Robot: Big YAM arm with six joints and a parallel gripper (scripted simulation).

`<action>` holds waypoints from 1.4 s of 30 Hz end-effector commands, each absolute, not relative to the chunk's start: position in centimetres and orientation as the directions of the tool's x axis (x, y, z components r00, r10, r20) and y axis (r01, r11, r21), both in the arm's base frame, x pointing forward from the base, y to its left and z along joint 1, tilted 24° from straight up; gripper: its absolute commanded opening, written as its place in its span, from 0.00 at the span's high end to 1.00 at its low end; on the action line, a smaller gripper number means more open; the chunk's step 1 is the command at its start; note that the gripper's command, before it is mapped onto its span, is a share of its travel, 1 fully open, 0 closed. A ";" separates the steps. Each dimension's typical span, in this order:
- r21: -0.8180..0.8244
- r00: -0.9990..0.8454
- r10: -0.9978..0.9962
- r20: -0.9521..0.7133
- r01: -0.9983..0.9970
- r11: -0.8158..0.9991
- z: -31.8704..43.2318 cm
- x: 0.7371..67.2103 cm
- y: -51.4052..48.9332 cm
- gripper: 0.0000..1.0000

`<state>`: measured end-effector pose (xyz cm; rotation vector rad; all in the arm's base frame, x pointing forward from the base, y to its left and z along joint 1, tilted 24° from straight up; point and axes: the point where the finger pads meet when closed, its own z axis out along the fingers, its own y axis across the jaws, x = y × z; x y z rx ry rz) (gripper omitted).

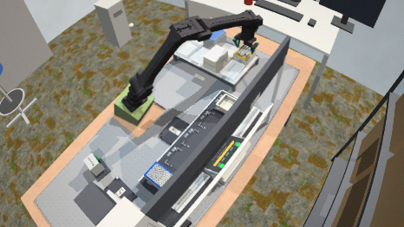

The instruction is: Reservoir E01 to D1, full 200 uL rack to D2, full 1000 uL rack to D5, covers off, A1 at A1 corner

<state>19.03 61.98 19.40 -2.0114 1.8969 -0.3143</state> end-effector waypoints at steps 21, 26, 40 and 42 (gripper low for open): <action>-0.406 0.082 -0.992 -0.096 -0.913 -0.037 16.5 21.1 62.8 0.00; -0.410 0.097 -0.989 -0.111 -0.911 -0.044 16.6 20.5 63.7 0.00; -0.414 0.089 -0.987 -0.132 -0.910 -0.027 18.4 20.4 63.5 1.00; -0.414 0.089 -0.987 -0.132 -0.910 -0.027 18.4 20.4 63.5 1.00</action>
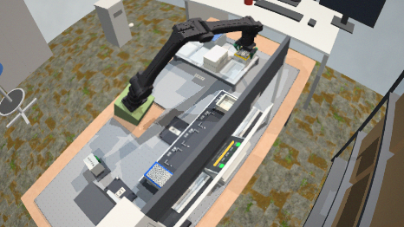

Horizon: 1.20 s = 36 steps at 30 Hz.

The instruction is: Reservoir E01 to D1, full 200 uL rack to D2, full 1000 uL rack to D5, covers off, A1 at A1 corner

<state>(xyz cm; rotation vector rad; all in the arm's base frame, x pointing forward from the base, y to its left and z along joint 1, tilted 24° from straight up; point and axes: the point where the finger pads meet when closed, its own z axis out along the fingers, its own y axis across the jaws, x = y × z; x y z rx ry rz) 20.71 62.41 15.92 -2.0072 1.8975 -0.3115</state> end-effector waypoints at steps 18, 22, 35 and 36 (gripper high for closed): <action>-0.414 0.089 -0.987 -0.132 -0.910 -0.027 18.4 20.4 63.5 1.00; -0.414 0.089 -0.987 -0.132 -0.910 -0.027 18.4 20.4 63.5 1.00; -0.423 0.115 -0.979 -0.166 -0.905 -0.034 21.6 19.1 64.0 1.00; -0.423 0.111 -0.980 -0.168 -0.906 -0.031 21.8 19.0 64.0 1.00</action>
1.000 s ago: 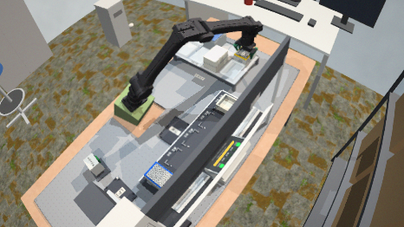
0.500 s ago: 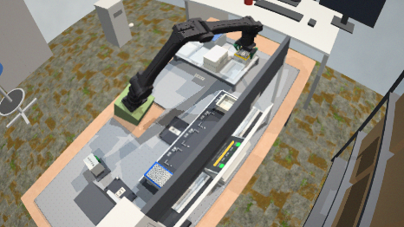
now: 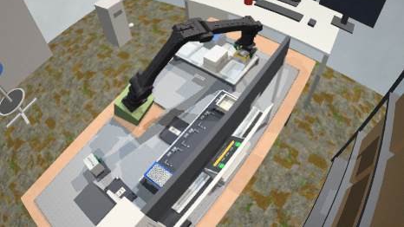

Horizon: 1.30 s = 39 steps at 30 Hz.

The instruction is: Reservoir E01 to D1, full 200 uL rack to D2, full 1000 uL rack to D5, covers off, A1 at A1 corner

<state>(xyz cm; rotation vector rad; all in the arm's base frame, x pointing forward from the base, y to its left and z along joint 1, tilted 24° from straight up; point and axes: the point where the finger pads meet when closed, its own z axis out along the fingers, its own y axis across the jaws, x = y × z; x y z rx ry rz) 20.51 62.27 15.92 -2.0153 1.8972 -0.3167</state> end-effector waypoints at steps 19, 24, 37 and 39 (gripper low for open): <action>-0.421 0.091 -0.980 -0.175 -0.907 -0.009 24.4 18.3 63.3 1.00; -0.421 0.096 -0.980 -0.175 -0.907 -0.014 24.8 17.7 63.3 1.00; -0.421 0.096 -0.980 -0.176 -0.907 -0.014 26.7 16.9 62.9 1.00; -0.416 0.095 -0.984 -0.148 -0.909 -0.025 25.0 16.9 63.2 1.00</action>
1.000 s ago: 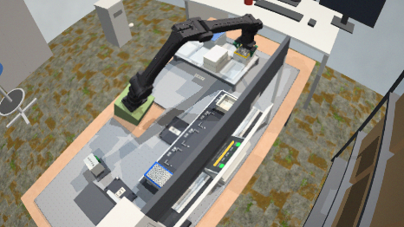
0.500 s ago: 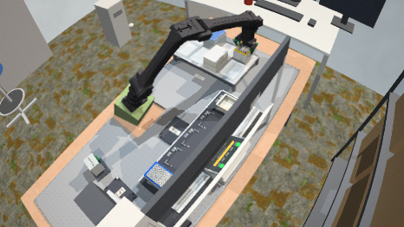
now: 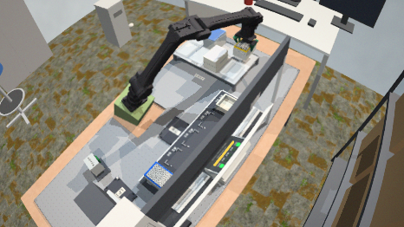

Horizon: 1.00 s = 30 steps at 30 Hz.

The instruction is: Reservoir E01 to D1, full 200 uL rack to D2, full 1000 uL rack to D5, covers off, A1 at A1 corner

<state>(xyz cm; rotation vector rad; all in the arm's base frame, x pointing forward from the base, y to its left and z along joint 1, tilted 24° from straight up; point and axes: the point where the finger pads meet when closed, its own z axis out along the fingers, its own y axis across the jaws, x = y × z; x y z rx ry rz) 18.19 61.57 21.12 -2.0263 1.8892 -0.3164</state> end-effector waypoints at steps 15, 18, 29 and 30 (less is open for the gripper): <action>-0.419 0.094 -0.980 -0.176 -0.908 -0.011 28.9 16.0 62.4 1.00; -0.416 0.083 -0.984 -0.156 -0.909 -0.011 27.9 16.6 62.5 1.00; -0.418 0.087 -0.980 -0.177 -0.908 -0.005 30.9 15.5 61.9 1.00; -0.418 0.088 -0.980 -0.177 -0.908 -0.006 31.0 15.4 61.8 1.00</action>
